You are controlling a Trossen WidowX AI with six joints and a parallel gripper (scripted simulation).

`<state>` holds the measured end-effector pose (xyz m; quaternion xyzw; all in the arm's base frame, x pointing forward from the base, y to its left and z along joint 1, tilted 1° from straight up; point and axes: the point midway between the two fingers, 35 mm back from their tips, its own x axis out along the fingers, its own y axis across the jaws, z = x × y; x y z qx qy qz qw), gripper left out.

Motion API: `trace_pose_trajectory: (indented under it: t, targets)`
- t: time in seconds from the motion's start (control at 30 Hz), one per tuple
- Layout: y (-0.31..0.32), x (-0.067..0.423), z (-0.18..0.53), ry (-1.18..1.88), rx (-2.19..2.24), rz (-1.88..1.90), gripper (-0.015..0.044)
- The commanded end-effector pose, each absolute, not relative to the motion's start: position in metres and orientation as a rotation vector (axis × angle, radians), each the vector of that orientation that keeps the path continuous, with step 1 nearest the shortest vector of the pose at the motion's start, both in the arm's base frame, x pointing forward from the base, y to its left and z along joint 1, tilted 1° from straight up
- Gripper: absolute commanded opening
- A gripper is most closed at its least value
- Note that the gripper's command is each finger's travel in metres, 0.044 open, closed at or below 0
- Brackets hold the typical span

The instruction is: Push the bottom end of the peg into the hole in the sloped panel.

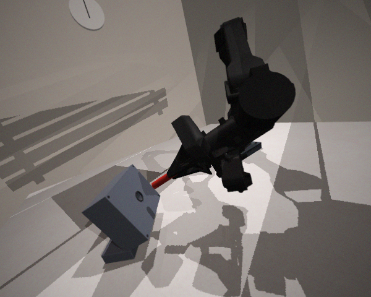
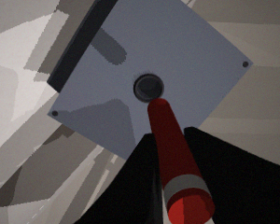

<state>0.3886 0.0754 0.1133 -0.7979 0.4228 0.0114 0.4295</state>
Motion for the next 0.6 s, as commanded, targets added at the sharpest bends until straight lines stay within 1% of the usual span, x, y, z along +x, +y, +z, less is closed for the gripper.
trace_pose_trajectory:
  t: [0.0,0.57]
  targets:
    - [0.0712,0.3897,0.1084,1.058,-2.006,0.036,0.0000]
    - [0.0669,0.3940,0.1058,1.050,-1.998,0.018,0.0000]
